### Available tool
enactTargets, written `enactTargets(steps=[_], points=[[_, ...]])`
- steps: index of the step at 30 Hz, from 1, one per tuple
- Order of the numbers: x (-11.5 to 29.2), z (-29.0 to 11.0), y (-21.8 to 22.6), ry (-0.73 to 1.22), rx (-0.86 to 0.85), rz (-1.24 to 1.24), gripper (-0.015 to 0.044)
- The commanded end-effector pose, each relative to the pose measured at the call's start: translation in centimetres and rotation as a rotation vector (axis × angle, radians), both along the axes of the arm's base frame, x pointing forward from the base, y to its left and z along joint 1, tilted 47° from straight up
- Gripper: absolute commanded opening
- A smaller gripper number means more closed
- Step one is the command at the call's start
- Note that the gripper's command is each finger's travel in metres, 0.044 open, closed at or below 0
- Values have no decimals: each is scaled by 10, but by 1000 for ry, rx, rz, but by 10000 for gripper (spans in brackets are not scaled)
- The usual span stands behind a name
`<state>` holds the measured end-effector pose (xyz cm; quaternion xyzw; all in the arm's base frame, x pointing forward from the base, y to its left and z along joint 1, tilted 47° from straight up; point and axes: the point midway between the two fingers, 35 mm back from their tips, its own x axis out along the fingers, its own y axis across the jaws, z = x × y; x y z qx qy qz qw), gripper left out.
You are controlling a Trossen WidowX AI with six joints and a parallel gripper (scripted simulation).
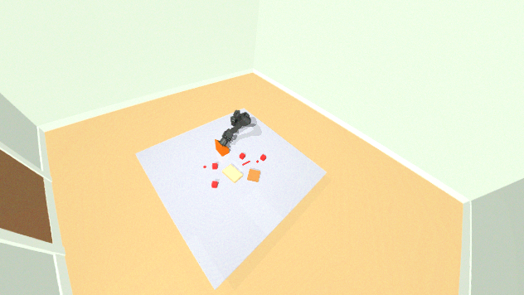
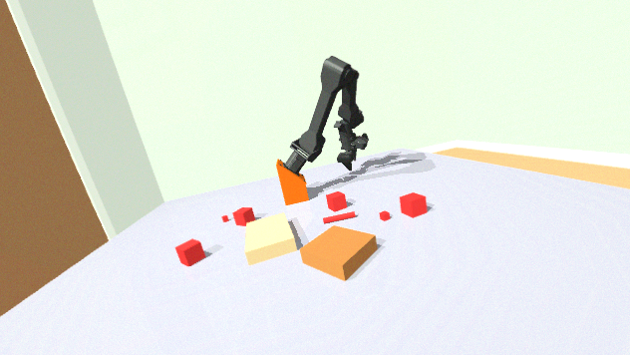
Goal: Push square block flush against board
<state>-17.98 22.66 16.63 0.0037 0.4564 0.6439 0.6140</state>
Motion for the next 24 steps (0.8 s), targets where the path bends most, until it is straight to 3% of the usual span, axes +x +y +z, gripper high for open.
enactTargets(steps=[1, 15, 24], points=[[0, 0, 0, 0, 0, 0, 374], [24, 10, 15, 31, -46, -79, 6], [57, 28, 40, 66, -34, -192, 0]])
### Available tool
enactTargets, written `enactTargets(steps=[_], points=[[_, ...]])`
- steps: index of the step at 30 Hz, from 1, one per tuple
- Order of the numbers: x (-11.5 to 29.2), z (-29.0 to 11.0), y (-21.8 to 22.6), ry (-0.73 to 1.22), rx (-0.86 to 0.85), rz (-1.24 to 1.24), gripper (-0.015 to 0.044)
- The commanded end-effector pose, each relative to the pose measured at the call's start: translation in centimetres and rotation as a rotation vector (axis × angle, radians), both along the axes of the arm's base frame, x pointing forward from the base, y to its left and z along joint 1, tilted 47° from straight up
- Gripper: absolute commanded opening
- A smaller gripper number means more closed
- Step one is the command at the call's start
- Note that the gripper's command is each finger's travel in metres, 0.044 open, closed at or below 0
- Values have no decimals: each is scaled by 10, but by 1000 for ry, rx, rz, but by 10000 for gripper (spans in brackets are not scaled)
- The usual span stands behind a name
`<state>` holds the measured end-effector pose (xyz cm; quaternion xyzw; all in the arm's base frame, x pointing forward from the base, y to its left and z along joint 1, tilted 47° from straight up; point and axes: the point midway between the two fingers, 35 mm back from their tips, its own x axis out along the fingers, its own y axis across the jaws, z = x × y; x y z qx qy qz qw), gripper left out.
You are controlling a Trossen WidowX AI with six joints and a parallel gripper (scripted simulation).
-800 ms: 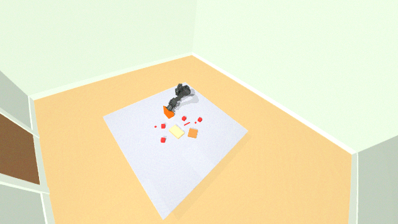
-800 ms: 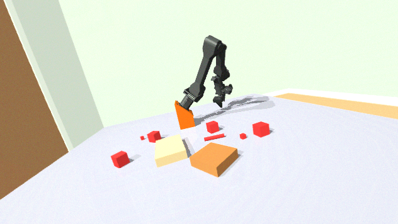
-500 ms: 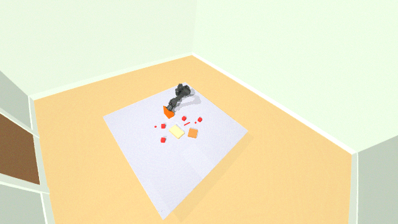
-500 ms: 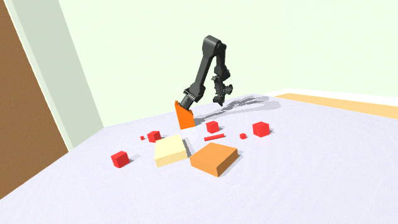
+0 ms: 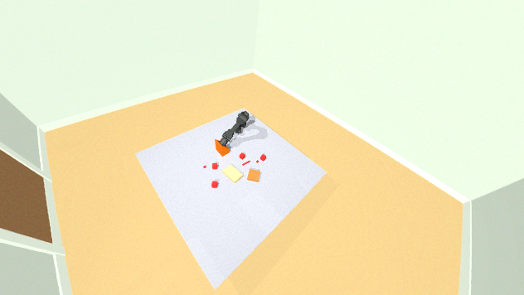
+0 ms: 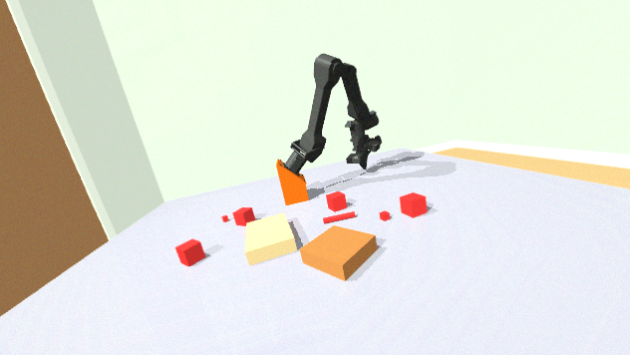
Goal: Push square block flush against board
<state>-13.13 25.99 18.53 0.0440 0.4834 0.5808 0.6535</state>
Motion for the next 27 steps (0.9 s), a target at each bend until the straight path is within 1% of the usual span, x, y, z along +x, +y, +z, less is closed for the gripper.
enactTargets(steps=[1, 18, 23, 27], points=[[12, 11, 10, 21, 12, -40, 0], [78, 45, 40, 91, 63, -239, 0], [84, 69, 42, 94, 136, -215, 0], [102, 72, 46, 71, 145, -247, 0]])
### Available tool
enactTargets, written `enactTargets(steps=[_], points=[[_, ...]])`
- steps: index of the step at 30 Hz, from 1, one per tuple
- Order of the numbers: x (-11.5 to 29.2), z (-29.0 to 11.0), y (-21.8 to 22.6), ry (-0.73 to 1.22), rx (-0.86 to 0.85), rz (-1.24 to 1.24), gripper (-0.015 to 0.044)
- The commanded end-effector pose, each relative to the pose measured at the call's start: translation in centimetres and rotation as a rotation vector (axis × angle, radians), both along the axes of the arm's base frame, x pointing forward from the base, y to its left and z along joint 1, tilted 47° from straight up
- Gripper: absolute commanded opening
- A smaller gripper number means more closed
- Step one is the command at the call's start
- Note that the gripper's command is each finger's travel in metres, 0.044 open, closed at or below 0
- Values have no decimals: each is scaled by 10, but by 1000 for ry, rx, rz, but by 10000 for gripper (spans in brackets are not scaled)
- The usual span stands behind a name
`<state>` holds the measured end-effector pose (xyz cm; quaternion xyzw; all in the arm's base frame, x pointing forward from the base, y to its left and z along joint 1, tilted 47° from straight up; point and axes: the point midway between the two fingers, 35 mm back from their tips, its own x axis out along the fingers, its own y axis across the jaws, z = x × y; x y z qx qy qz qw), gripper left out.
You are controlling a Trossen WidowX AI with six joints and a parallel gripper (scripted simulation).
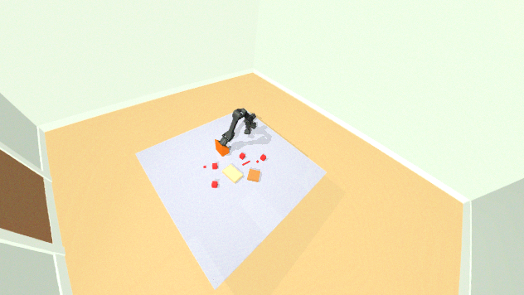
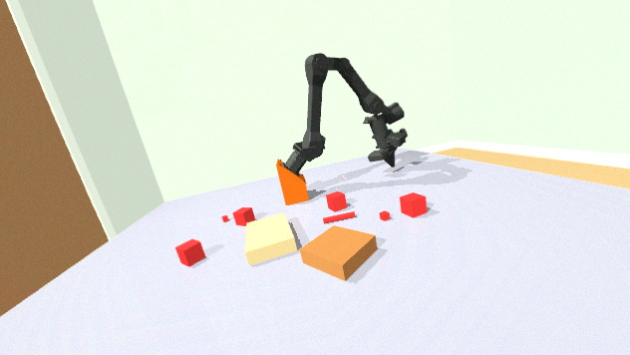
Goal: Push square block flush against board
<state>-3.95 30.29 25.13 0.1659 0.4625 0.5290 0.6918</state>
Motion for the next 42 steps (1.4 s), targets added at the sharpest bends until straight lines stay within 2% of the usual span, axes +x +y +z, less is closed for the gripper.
enactTargets(steps=[1, 24, 42], points=[[15, 6, 3, -18, 12, -26, 0], [150, -1, 5, -149, -76, -273, 0], [256, -43, -34, -81, -256, -451, 0]])
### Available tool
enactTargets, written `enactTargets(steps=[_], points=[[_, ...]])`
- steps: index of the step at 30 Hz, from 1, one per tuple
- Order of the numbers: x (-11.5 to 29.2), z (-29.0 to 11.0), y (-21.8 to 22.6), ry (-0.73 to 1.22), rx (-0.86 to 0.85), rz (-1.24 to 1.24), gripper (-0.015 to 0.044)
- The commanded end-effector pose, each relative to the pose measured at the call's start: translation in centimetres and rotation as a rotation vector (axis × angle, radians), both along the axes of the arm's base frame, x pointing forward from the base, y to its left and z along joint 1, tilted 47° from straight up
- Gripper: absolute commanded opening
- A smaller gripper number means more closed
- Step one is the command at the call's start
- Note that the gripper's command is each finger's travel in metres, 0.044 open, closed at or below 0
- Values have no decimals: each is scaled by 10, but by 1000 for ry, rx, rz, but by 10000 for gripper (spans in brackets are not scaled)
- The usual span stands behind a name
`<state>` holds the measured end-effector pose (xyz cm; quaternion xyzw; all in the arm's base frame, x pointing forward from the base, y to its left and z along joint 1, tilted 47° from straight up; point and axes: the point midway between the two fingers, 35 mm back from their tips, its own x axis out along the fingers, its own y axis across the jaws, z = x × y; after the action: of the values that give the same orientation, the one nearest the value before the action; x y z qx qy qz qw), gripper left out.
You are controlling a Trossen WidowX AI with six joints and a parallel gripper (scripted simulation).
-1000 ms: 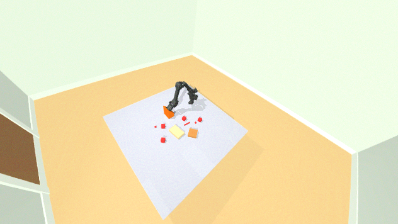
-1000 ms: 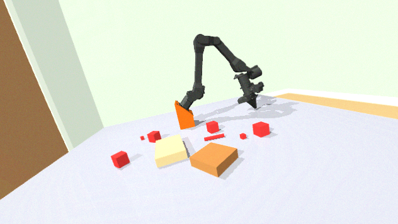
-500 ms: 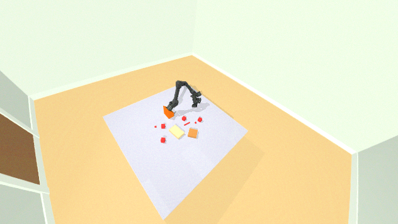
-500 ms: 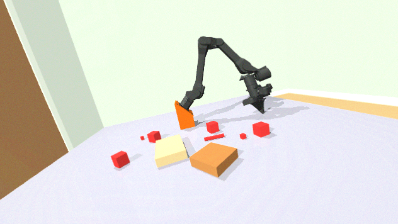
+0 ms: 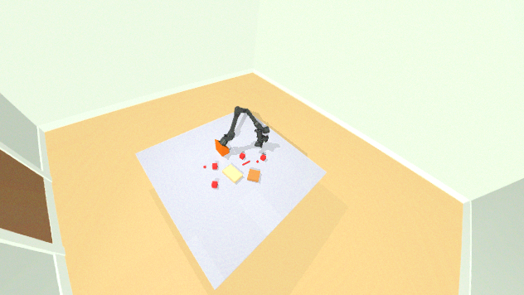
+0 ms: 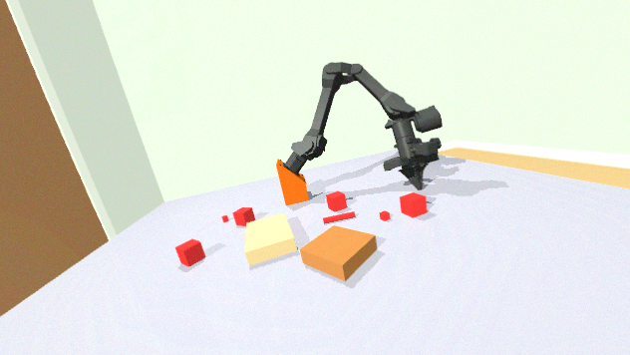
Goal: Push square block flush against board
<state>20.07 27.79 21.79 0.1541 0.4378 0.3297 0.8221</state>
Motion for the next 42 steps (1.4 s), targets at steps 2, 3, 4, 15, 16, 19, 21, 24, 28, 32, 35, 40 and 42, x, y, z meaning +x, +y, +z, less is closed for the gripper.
enactTargets(steps=[2, 3, 4, 15, 16, 19, 21, 24, 28, 32, 35, 40, 42], points=[[27, -17, -18, 51, -47, -78, 0], [32, -21, -23, 66, -54, -97, 0], [37, -26, -27, 80, -62, -116, 0], [76, -72, -73, 289, -127, -247, 0], [79, -76, -78, 313, -131, -259, 0], [86, -89, -93, 386, -136, -294, 0], [90, -98, -102, 438, -135, -313, 0], [95, -110, -116, 518, -126, -343, 0], [99, -125, -135, 624, -102, -384, 0], [104, -138, -156, 727, -66, -431, 0], [107, -147, -172, 802, -30, -468, 0], [110, -161, -198, 921, 45, -531, 0], [111, -166, -209, 962, 78, -555, 0]])
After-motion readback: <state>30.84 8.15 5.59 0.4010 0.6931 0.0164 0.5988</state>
